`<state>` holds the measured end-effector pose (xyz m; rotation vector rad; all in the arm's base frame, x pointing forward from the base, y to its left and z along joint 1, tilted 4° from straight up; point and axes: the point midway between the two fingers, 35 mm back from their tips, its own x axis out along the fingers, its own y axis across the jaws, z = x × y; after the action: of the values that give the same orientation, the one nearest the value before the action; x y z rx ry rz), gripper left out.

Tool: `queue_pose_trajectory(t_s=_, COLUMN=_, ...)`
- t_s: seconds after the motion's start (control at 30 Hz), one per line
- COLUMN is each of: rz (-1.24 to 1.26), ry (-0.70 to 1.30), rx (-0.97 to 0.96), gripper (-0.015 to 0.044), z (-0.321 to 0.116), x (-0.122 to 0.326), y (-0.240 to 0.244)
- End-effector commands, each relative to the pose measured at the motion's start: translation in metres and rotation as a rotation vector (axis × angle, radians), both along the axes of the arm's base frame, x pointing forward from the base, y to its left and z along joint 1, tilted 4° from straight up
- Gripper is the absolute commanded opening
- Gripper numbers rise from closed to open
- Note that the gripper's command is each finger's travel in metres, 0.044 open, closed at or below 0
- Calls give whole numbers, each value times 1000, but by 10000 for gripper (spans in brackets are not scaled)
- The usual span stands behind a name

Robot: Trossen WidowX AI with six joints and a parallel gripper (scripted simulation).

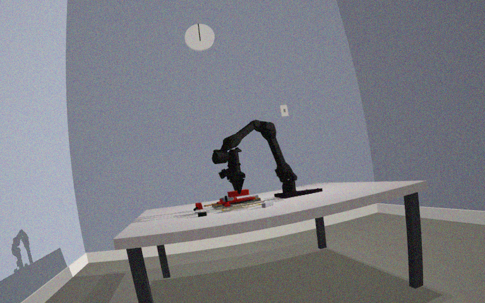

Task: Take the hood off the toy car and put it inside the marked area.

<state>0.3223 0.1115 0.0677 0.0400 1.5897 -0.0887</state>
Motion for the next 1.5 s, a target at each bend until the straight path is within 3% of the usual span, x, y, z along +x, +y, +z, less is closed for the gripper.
queue_pose_trajectory(t_s=0.0, rz=-3, ry=5, rx=3, gripper=0, z=-4, x=-1, y=0)
queue_pose_trajectory(t_s=1.47, rz=-3, ry=5, rx=3, gripper=0, z=-40, x=-5, y=-2)
